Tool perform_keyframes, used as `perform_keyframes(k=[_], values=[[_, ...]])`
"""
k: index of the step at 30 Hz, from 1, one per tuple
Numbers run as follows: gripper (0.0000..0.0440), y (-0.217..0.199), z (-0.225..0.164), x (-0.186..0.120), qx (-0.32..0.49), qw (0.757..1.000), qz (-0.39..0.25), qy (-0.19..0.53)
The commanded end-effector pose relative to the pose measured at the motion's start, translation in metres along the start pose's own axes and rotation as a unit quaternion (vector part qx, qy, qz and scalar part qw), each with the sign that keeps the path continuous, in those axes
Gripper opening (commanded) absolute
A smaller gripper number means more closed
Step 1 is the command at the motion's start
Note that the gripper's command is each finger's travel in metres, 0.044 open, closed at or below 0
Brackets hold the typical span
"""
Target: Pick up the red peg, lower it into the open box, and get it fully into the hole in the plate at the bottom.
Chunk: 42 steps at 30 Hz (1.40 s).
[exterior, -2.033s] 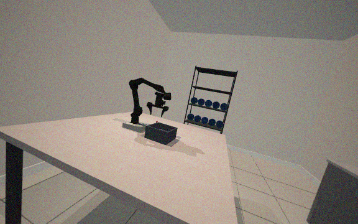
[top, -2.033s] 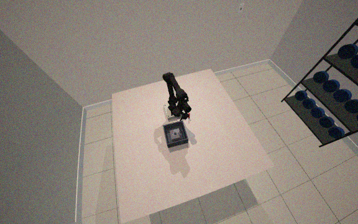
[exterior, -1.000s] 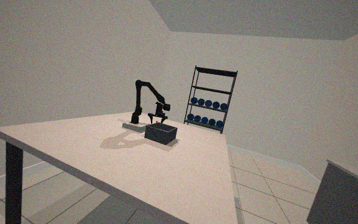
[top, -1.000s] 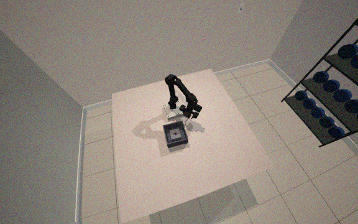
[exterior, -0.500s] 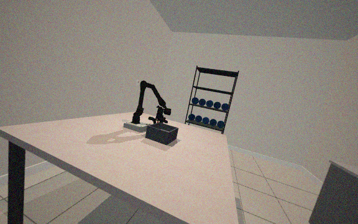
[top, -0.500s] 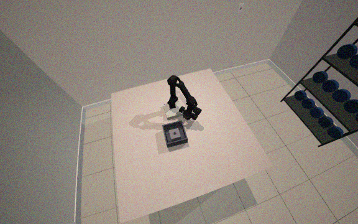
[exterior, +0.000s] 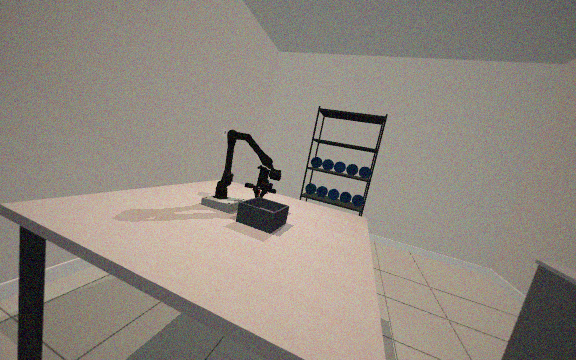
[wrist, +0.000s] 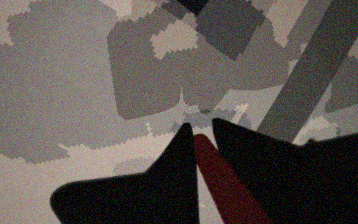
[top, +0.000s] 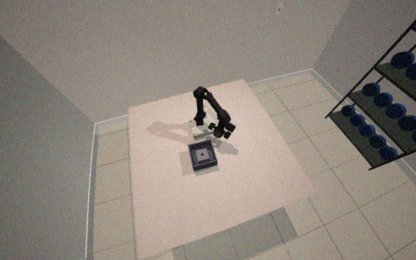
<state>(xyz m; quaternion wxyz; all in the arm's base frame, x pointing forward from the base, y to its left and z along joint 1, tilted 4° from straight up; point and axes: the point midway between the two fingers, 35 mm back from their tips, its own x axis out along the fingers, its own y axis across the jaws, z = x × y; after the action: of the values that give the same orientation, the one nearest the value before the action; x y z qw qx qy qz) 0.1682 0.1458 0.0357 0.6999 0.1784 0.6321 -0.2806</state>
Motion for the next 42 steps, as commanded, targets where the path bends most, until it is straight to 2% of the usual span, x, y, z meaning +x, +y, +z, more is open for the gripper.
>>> perform_keyframes(k=[1, 10, 21, 31, 42], values=[[0.0000, 0.002, 0.007, -0.012, 0.004, 1.000, 0.006, -0.009], [0.0000, 0.007, 0.038, -0.045, 0.045, 0.998, 0.019, -0.037], [0.0000, 0.006, 0.090, -0.061, 0.112, 0.991, 0.026, -0.070], [0.0000, -0.003, 0.140, -0.059, 0.150, 0.984, 0.022, -0.089], [0.0000, -0.015, 0.188, -0.040, 0.156, 0.984, 0.015, -0.090]])
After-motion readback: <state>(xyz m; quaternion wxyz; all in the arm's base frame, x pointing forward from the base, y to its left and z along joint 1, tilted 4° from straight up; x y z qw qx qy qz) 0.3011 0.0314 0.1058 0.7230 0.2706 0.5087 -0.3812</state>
